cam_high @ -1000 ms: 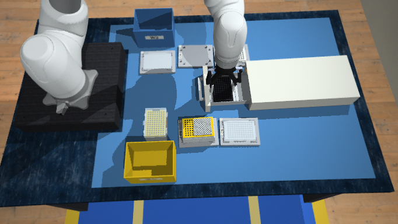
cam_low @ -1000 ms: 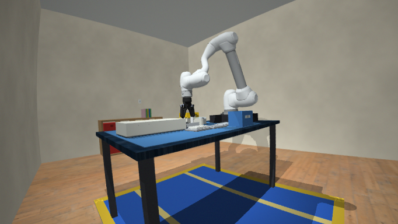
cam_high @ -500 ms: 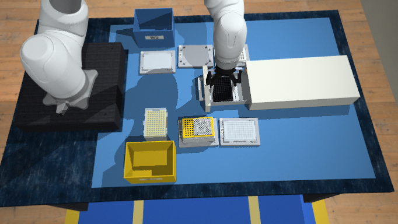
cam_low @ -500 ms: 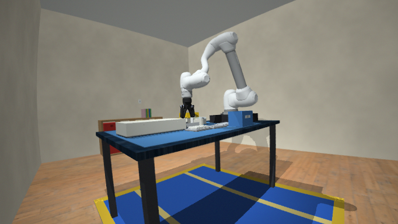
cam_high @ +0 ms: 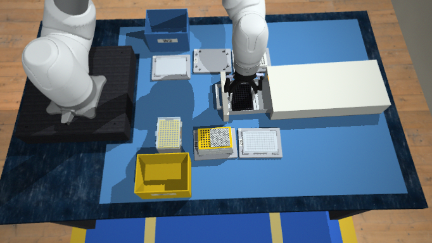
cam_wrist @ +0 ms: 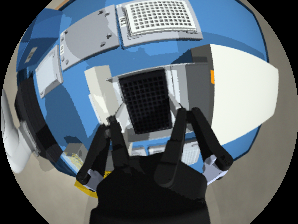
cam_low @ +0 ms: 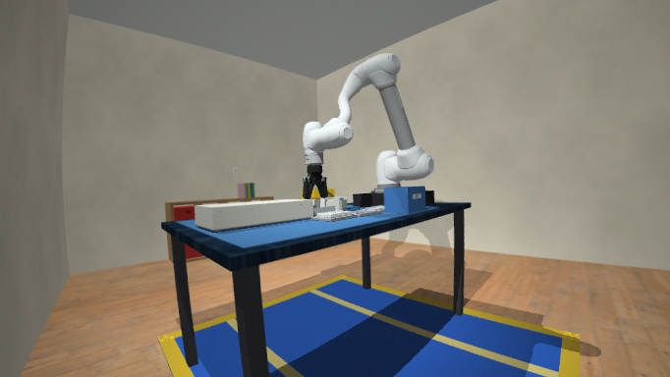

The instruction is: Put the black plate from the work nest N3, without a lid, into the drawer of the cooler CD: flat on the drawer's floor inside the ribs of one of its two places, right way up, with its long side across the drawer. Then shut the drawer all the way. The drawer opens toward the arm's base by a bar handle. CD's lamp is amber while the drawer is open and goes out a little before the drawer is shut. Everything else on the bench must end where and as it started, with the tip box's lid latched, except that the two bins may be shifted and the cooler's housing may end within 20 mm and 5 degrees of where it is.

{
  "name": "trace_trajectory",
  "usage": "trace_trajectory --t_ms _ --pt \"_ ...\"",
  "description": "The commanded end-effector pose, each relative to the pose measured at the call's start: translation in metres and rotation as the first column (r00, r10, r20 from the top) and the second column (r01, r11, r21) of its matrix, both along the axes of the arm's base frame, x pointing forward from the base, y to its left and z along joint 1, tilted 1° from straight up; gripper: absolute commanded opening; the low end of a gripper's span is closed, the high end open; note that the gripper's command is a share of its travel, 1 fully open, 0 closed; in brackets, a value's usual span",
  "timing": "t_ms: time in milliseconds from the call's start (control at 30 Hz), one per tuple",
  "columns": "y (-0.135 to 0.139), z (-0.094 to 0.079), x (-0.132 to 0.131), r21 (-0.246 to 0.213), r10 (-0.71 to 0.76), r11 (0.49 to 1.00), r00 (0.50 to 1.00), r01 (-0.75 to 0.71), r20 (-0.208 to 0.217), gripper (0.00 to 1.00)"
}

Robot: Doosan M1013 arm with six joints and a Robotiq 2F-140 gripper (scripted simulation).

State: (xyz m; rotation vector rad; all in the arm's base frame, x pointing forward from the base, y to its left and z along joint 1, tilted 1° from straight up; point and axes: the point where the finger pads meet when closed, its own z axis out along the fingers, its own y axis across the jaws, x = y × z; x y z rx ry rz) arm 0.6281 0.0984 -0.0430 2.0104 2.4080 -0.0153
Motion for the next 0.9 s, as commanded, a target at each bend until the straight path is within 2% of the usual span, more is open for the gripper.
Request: trace_trajectory --t_ms 0,867 --pt "0.0001 -0.0004 0.0000 0.000 0.000 1.000 1.000 0.000 -0.001 0.00" --pt "0.0008 -0.0004 0.0038 0.000 0.000 1.000 1.000 0.000 -0.001 0.00"
